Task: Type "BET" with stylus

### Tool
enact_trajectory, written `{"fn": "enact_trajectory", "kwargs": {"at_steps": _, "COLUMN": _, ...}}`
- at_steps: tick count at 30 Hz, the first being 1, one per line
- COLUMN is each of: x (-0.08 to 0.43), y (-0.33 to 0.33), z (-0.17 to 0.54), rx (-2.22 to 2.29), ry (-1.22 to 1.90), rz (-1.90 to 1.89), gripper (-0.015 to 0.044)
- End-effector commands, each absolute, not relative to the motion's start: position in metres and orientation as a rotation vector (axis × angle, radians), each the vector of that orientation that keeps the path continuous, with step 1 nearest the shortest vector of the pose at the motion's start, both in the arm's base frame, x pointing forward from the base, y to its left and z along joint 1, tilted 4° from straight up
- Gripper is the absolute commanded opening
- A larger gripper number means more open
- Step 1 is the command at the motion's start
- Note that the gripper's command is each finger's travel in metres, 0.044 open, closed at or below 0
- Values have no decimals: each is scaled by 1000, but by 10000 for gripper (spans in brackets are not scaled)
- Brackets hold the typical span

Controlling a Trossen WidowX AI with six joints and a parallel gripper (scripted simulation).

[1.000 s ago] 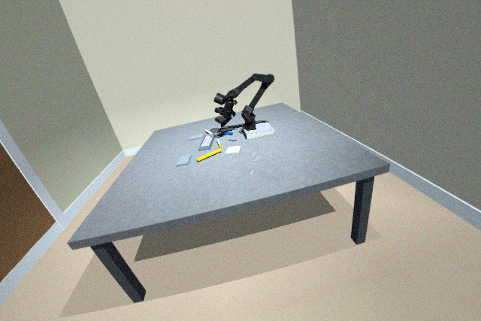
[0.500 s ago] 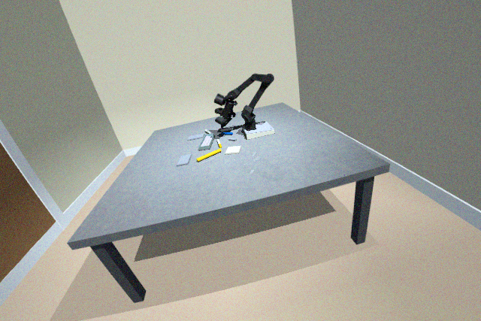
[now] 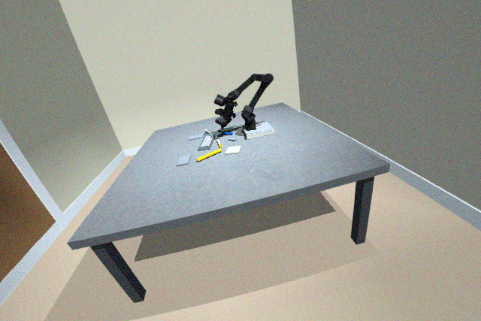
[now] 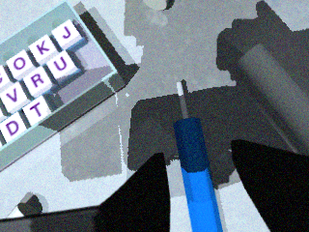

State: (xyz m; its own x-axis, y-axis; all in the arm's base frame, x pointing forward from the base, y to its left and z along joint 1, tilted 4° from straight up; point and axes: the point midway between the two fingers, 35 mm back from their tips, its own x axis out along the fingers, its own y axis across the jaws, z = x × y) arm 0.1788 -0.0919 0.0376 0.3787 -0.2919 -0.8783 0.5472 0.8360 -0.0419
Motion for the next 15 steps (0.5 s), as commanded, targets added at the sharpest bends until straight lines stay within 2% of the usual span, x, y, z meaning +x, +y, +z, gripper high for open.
{"fn": "enact_trajectory", "kwargs": {"at_steps": 1, "x": 177, "y": -92, "z": 34, "rx": 270, "ry": 1062, "rz": -547, "gripper": 150}}
{"fn": "enact_trajectory", "kwargs": {"at_steps": 15, "x": 178, "y": -92, "z": 28, "rx": 270, "ry": 1062, "rz": -547, "gripper": 150}}
